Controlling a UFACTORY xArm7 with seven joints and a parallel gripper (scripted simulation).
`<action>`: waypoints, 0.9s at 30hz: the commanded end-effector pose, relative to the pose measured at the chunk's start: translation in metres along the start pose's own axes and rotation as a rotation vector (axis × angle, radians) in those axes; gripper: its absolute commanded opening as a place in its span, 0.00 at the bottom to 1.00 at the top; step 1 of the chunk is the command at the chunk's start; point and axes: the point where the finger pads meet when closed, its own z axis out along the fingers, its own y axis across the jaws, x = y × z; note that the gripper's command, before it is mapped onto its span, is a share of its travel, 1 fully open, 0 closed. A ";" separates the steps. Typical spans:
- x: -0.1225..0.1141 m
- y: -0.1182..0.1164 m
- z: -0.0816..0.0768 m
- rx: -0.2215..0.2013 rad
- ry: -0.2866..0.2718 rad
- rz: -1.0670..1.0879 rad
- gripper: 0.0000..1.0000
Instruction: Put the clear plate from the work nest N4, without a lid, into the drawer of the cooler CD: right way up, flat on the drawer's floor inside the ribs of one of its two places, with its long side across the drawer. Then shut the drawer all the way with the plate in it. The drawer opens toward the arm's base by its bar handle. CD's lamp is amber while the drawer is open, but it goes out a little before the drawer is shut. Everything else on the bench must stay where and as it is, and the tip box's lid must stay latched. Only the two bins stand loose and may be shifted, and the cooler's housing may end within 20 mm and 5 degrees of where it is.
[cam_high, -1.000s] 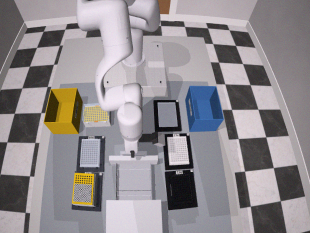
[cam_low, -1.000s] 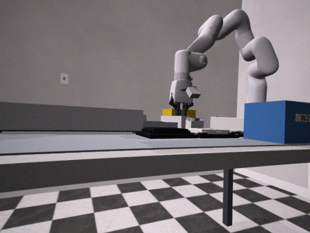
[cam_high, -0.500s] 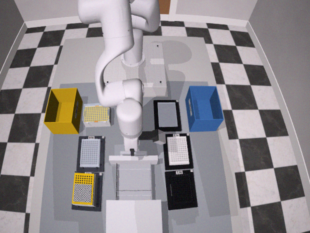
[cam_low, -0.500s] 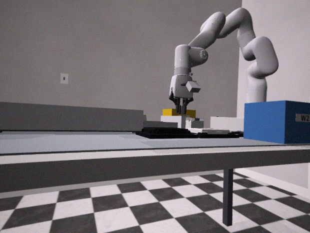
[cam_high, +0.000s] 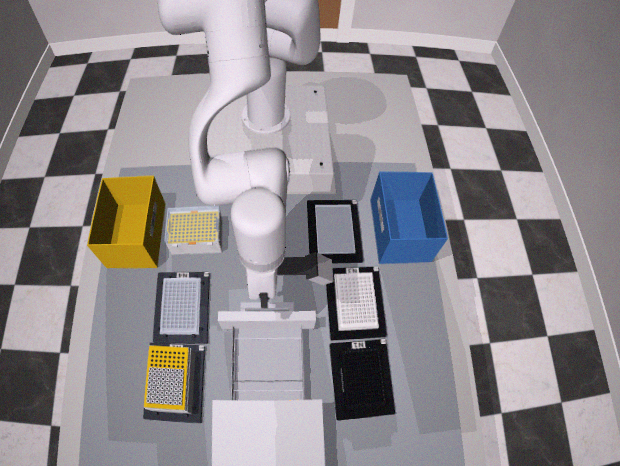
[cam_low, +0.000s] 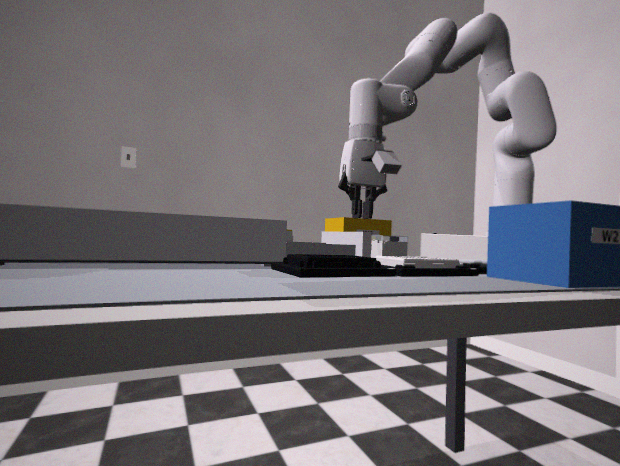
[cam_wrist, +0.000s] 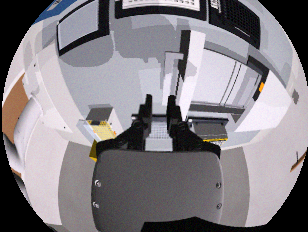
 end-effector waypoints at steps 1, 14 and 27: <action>0.000 0.001 -0.009 -0.004 0.000 0.000 0.21; 0.000 0.001 -0.027 -0.004 0.000 0.000 0.21; 0.000 0.001 -0.035 -0.004 0.000 0.000 0.21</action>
